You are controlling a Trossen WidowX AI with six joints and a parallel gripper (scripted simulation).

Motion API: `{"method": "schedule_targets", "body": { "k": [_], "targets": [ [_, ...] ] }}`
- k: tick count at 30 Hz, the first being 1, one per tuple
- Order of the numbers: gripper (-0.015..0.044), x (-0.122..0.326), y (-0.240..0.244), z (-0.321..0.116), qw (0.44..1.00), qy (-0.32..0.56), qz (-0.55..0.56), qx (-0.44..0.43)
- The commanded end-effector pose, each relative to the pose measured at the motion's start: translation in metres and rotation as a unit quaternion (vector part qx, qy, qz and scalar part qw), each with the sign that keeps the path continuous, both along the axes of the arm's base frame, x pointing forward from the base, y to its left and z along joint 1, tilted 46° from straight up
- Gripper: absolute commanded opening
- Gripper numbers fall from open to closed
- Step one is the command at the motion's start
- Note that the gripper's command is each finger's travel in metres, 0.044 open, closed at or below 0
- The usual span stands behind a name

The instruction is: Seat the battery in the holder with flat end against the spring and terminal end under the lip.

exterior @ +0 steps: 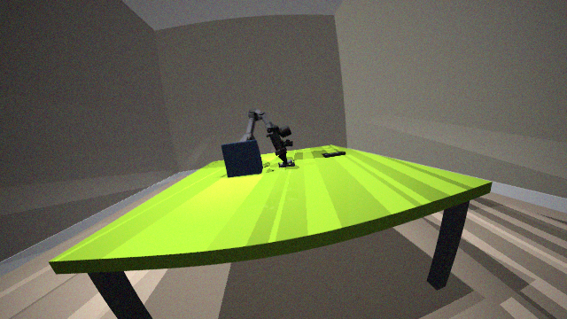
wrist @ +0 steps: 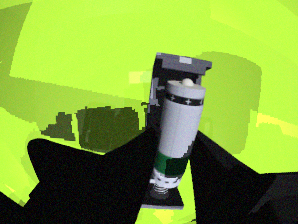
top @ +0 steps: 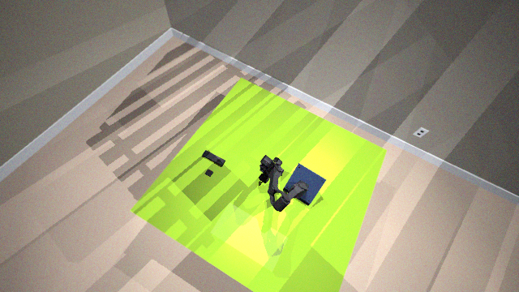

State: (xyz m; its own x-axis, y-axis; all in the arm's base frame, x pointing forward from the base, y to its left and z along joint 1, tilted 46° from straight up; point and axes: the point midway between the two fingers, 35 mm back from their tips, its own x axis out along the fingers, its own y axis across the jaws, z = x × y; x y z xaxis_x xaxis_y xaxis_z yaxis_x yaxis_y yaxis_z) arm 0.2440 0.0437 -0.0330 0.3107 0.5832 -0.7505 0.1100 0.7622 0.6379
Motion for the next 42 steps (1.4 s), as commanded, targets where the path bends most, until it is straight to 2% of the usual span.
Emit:
{"method": "schedule_targets", "body": {
  "k": [1, 42],
  "targets": [
    [0.0074, -0.0038, 0.0012, -0.0044, 1.000, 0.018, 0.011, 0.000],
    [0.0074, 0.0024, 0.0064, -0.0018, 0.991, 0.096, 0.093, 0.005]
  ]
}}
